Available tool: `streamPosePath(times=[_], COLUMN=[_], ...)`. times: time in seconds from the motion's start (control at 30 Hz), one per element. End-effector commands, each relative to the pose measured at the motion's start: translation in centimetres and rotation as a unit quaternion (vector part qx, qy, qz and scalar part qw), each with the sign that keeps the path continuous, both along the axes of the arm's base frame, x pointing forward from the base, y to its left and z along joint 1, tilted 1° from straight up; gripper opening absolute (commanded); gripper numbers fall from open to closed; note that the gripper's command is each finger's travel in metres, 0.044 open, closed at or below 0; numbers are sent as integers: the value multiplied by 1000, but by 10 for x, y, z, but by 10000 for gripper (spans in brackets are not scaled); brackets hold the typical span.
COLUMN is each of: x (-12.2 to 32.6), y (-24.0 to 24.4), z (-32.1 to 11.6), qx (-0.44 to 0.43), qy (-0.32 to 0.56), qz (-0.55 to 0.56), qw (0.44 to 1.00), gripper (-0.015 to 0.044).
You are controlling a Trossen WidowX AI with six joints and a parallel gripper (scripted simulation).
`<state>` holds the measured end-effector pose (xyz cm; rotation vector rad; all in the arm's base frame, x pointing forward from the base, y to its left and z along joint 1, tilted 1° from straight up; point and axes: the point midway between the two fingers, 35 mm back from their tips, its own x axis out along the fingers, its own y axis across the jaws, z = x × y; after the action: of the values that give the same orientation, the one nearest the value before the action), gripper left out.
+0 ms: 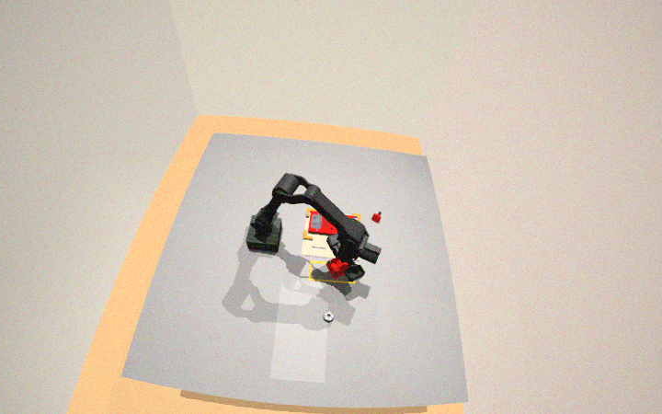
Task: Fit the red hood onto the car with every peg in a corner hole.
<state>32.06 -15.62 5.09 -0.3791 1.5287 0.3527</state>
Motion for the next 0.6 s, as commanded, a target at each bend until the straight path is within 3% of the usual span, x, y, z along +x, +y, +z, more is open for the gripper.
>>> streamPosePath(times=[0.0, 0.57], x=[2, 0], y=[-1, -2], z=[13, 7], qx=[-3, -5], qy=[-6, -7], qz=[-1, -1], qw=[1000, 1000], gripper=[0, 0])
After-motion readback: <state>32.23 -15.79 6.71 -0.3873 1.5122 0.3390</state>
